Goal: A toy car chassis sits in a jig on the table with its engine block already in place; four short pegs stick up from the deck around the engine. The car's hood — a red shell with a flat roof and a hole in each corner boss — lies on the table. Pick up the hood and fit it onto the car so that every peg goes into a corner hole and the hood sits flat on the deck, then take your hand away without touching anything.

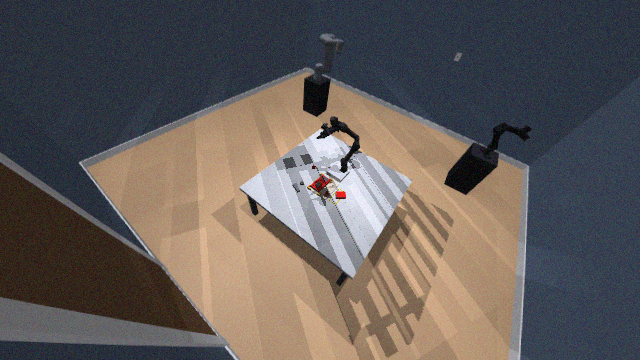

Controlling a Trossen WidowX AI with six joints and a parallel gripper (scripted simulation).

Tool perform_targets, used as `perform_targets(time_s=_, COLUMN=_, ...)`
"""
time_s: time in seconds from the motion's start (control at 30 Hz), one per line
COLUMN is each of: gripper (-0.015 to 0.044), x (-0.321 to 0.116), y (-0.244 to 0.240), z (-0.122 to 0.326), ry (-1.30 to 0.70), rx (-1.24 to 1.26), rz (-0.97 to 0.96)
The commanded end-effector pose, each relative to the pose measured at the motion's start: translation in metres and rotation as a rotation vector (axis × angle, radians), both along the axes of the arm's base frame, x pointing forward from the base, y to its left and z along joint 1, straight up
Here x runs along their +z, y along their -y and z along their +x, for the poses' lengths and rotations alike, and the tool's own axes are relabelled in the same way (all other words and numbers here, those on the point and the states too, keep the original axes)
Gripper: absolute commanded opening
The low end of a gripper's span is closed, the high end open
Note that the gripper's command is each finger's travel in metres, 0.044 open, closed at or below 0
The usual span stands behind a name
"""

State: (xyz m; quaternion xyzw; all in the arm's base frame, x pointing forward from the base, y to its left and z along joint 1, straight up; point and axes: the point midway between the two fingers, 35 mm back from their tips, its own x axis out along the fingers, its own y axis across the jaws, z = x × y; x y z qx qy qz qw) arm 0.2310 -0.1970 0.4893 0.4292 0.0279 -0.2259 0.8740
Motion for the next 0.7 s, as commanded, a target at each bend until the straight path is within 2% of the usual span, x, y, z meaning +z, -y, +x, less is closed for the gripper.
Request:
perform_targets(time_s=0.0, gripper=0.0246, x=-0.001, y=0.000, z=0.001, ry=-0.002, rx=0.004, rz=0.001)
perform_targets(time_s=0.23, gripper=0.0430, x=-0.044, y=-0.021, z=0.052, ry=-0.092, rx=0.123, rz=0.090)
perform_targets(time_s=0.27, gripper=0.0440, x=-0.053, y=-0.025, z=0.059, ry=-0.110, rx=0.137, rz=0.119)
perform_targets(time_s=0.67, gripper=0.0440, x=-0.177, y=-0.118, z=0.133, ry=-0.429, rx=0.287, rz=0.409)
